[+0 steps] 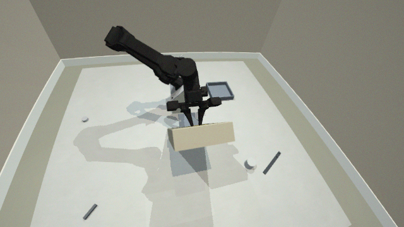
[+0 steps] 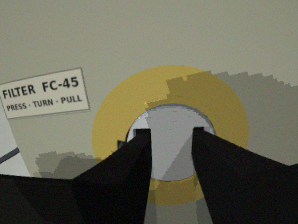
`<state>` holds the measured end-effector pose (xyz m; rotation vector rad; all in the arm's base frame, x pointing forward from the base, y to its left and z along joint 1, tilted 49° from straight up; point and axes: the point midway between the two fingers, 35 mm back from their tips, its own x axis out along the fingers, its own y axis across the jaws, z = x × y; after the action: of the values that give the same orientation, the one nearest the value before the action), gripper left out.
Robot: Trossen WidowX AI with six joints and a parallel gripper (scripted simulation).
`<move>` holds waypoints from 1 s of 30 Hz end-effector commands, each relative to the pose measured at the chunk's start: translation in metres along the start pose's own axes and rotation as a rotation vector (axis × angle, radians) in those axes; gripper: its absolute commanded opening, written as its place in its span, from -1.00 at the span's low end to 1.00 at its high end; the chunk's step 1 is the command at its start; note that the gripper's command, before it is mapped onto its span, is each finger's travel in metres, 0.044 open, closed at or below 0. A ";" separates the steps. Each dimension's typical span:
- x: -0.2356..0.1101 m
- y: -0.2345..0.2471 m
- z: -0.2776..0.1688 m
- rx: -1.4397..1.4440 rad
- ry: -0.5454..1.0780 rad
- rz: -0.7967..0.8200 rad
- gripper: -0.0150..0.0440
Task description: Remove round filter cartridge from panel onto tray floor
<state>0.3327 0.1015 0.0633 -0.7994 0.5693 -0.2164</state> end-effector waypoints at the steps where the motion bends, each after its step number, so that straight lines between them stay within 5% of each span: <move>1: 0.008 0.000 0.000 0.021 0.011 0.008 -0.49; 14: 0.008 0.000 0.000 0.021 0.011 0.008 -0.49; 30: -0.058 0.003 0.001 0.019 0.019 0.015 -0.49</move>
<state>0.2951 0.1204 0.0805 -0.7826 0.5904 -0.2301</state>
